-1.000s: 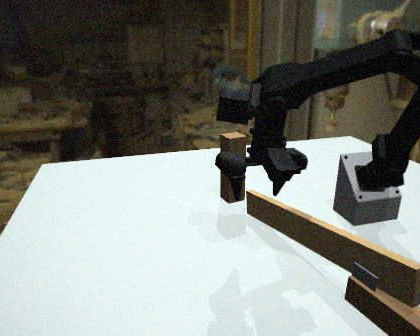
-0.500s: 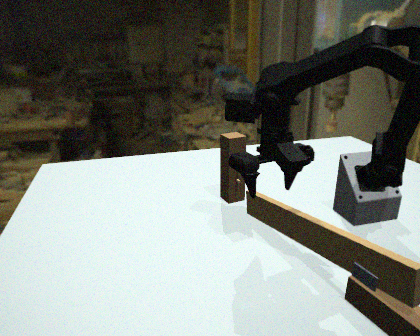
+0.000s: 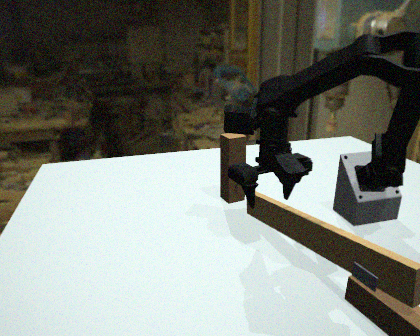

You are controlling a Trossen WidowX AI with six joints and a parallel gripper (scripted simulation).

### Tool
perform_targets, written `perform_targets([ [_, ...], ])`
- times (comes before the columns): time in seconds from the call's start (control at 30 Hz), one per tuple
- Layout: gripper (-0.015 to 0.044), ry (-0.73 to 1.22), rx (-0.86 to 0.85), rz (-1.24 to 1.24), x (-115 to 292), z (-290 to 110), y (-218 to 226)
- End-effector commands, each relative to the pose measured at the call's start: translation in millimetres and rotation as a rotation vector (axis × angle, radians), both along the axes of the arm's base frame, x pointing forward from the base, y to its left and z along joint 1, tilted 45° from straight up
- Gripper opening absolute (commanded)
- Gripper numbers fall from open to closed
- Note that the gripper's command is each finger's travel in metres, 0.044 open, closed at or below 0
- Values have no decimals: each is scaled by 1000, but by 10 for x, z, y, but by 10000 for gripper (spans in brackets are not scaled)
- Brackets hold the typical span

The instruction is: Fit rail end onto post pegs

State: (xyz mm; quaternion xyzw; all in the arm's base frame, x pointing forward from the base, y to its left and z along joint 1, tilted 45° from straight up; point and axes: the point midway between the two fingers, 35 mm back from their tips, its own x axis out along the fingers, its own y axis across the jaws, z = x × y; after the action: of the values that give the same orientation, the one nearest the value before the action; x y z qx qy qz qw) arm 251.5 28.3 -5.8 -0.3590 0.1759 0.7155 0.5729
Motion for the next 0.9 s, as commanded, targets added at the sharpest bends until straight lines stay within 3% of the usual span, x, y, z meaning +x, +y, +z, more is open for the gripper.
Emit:
perform_targets([
  [0.0, 440, 5, 5, -4, -15, -48, 53],
  [0.77, 440, 6, 10, -3, -71, -275, 298],
  [0.87, 361, 6, 10, -3, -71, -275, 298],
])
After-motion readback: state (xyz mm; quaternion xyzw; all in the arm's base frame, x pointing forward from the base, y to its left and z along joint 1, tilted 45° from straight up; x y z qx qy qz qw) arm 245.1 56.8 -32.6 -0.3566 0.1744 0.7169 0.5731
